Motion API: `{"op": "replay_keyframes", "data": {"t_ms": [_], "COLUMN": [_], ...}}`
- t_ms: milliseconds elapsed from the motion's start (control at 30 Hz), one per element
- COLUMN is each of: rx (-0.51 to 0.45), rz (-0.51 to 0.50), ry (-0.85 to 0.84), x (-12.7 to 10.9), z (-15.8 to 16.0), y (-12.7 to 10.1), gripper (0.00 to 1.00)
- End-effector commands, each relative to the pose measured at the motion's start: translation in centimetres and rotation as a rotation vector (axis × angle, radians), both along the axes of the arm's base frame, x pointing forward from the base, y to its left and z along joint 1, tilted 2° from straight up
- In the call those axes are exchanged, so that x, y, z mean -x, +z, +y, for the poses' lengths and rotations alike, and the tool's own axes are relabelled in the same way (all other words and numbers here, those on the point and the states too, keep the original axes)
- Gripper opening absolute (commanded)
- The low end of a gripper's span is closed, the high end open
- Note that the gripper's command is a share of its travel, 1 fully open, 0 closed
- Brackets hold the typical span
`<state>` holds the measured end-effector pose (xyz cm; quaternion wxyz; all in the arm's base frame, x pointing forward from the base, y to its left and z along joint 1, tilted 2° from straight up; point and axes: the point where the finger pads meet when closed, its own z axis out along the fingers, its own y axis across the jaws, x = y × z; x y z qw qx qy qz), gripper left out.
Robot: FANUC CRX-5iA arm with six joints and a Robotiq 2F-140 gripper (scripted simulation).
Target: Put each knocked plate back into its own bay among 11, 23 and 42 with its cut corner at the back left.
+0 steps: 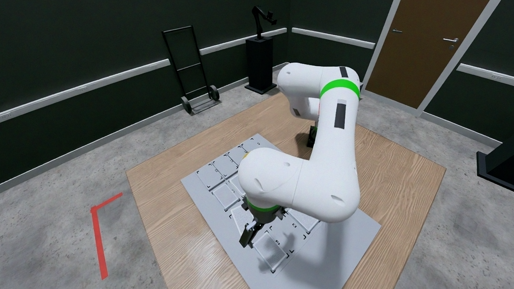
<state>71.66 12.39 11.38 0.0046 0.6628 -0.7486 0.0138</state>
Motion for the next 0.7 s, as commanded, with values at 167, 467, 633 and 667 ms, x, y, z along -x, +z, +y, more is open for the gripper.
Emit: {"op": "replay_keyframes", "data": {"t_ms": [167, 467, 633, 667], "rx": [0.000, -0.002, -0.003, -0.003], "rz": [-0.002, -0.006, -0.009, -0.009], "ry": [0.000, -0.133, -0.248, -0.248], "x": [0.0, 0.0, 0.0, 0.0], "z": [0.0, -1.4, -3.2, -3.6], "y": [0.2, -0.6, -1.5, -1.7], "gripper": [1.00, 0.70, 0.70, 0.70]}}
